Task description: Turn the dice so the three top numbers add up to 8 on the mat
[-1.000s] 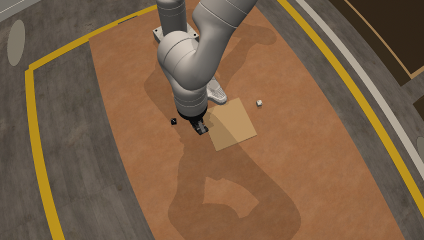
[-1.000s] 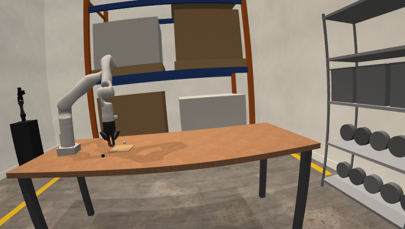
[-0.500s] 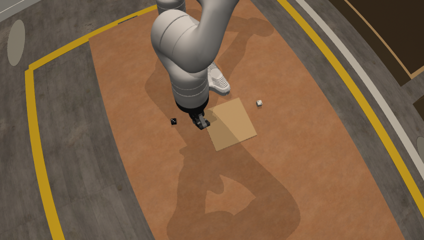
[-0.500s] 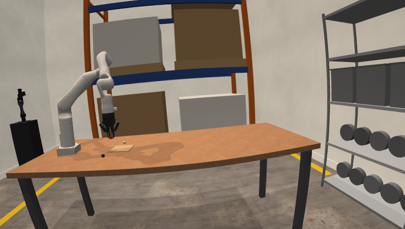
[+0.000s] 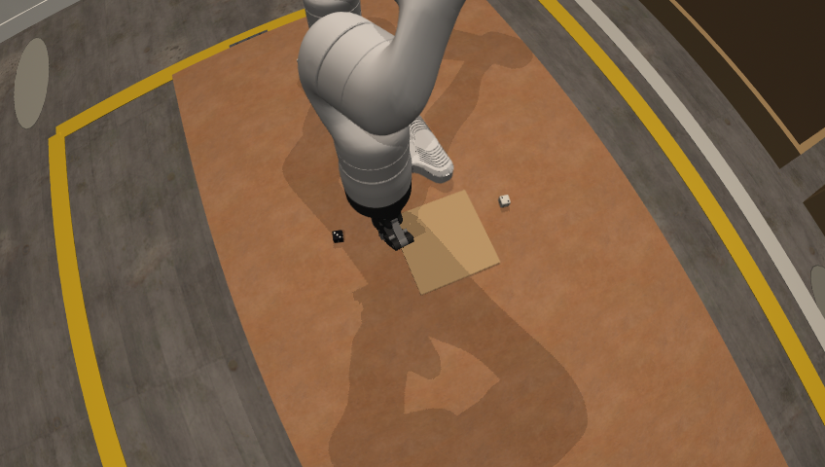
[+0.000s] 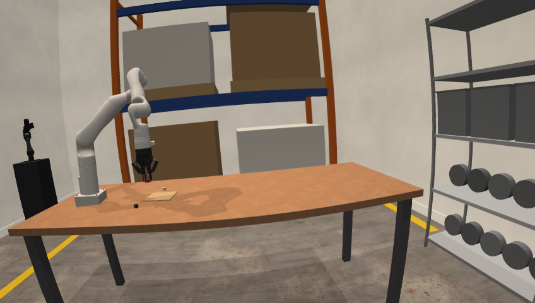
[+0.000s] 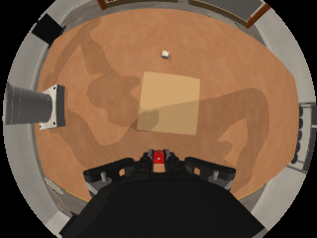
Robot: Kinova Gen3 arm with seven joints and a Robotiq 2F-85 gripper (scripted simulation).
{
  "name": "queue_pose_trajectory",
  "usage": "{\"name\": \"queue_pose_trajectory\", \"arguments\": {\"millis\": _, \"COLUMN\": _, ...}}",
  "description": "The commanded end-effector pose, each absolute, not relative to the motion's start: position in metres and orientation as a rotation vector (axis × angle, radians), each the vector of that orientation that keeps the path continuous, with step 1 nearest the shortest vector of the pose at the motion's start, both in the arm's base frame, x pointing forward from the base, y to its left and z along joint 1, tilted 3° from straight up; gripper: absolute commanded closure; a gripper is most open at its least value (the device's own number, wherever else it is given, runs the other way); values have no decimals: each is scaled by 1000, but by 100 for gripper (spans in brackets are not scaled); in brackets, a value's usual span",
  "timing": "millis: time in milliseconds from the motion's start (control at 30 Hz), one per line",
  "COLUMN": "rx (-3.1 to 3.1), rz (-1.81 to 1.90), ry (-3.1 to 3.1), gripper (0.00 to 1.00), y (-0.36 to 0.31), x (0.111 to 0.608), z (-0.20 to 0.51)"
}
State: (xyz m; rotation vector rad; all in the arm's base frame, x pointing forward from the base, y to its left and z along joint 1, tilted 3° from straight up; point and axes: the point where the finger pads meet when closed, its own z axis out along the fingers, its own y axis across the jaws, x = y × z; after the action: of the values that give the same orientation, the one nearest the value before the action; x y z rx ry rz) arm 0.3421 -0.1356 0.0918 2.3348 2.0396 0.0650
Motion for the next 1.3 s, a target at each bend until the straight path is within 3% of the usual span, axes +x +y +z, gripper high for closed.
{"name": "queue_pose_trajectory", "arguments": {"millis": 0, "rx": 2326, "rz": 67, "ry": 2051, "gripper": 89, "y": -118, "x": 343, "z": 93}}
{"name": "queue_pose_trajectory", "arguments": {"millis": 233, "rx": 2329, "rz": 70, "ry": 2047, "gripper": 89, "y": -51, "x": 334, "z": 95}}
{"name": "queue_pose_trajectory", "arguments": {"millis": 1267, "rx": 2330, "rz": 68, "ry": 2046, "gripper": 89, "y": -45, "x": 335, "z": 65}}
